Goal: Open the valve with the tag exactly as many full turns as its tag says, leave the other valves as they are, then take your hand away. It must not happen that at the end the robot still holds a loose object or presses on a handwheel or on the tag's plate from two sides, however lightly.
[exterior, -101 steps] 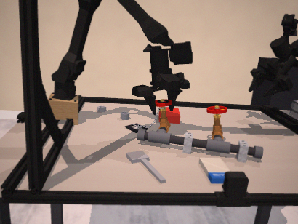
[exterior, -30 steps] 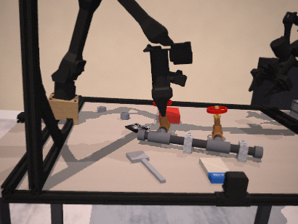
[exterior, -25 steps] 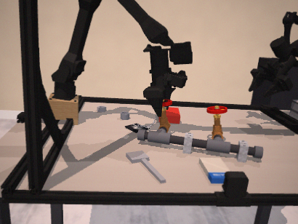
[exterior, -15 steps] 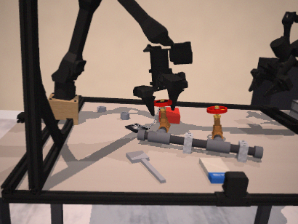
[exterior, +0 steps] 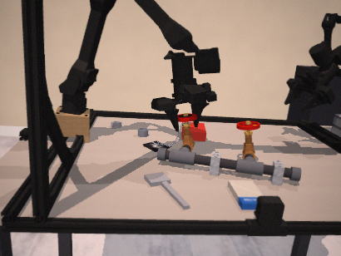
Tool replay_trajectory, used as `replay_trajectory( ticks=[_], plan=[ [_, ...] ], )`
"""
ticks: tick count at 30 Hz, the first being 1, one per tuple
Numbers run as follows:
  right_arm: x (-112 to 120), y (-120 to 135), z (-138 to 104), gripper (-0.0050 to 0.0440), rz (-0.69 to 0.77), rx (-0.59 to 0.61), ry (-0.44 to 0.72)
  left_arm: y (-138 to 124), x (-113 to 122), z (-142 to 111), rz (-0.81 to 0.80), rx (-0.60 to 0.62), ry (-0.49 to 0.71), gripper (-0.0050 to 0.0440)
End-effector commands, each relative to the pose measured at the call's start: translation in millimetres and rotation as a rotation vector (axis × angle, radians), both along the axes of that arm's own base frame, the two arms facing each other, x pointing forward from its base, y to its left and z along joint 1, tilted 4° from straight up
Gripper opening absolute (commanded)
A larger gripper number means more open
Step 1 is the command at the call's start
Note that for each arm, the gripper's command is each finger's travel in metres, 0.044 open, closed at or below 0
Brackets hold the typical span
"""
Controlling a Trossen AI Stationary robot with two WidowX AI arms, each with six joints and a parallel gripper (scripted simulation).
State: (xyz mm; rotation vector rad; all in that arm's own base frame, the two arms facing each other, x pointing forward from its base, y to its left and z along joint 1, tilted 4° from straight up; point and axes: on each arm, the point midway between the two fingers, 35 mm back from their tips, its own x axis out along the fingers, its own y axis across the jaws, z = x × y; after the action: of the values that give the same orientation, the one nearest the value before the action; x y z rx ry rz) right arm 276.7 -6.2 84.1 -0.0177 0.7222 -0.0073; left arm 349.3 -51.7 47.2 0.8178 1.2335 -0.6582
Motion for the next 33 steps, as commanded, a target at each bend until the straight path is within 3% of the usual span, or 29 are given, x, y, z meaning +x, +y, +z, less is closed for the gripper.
replay_trajectory(
  ticks=[1,3,5,12,18,20,22,31,33],
  plan=[
    [0.0,0.0,0.0,0.04,0.0,0.0,0.0,0.0,-0.1,0.4,0.002,0.0,0.0,0.0208],
    [0.0,0.0,0.0,0.04,0.0,0.0,0.0,0.0,-0.1,0.4,0.002,0.0,0.0,0.0208],
    [0.0,0.0,0.0,0.04,0.0,0.0,0.0,0.0,0.0,0.0,0.061,-0.014,0.0,0.016],
    [0.0,0.0,0.0,0.04,0.0,0.0,0.0,0.0,0.0,0.0,0.55,-0.123,0.001,0.0],
    [0.0,0.0,0.0,0.04,0.0,0.0,0.0,0.0,0.0,0.0,0.913,-0.204,0.002,0.0],
    [0.0,0.0,0.0,0.04,0.0,0.0,0.0,0.0,0.0,0.0,0.913,-0.204,0.002,0.0],
    [0.0,0.0,0.0,0.04,0.0,0.0,0.0,0.0,0.0,0.0,1.094,-0.245,0.002,0.0],
    [0.0,0.0,0.0,0.04,0.0,0.0,0.0,0.0,0.0,0.0,1.637,-0.366,0.003,0.0],
    [0.0,0.0,0.0,0.04,0.0,0.0,0.0,0.0,0.0,0.0,1.698,-0.379,0.003,0.0]
  ],
)
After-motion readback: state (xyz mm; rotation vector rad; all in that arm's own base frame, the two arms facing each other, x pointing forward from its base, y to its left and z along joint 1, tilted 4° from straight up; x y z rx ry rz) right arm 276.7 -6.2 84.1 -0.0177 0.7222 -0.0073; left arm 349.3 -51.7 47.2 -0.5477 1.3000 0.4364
